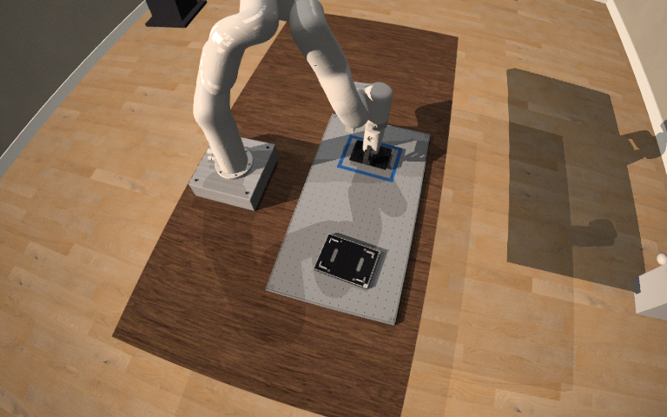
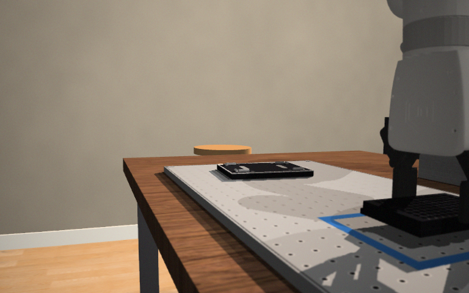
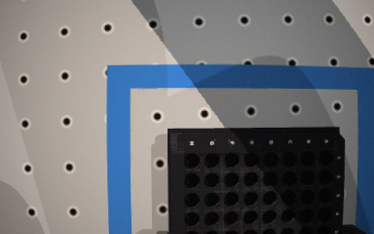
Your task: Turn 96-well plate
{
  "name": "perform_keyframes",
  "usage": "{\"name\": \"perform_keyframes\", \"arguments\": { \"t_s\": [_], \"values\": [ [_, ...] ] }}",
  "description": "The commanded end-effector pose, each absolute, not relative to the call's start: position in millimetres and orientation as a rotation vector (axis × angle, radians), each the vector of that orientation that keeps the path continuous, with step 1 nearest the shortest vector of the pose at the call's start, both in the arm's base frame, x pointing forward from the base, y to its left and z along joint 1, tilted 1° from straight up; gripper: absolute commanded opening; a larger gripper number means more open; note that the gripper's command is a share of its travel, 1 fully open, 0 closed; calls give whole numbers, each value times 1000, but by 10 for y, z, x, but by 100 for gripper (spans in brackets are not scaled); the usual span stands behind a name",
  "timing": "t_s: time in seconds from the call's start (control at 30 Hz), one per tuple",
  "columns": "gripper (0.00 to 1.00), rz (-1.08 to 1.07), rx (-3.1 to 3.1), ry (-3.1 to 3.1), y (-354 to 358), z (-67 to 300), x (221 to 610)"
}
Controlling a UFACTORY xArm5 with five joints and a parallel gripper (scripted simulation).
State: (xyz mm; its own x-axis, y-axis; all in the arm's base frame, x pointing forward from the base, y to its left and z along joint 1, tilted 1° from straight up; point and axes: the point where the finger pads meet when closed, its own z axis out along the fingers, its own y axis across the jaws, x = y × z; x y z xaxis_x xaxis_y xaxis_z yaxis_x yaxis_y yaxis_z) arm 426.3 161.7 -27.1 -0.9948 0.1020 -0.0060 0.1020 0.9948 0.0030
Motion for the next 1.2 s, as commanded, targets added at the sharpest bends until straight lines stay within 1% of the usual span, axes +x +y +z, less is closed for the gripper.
{"name": "perform_keyframes", "arguments": {
  "t_s": [0.0, 0.67, 1.17],
  "values": [
    [0, -16, 160, 3122, 1622, -229, 4275],
    [0, -16, 160, 3122, 1623, -169, 4275],
    [0, -16, 160, 3122, 1625, 48, 4272]
  ]
}}
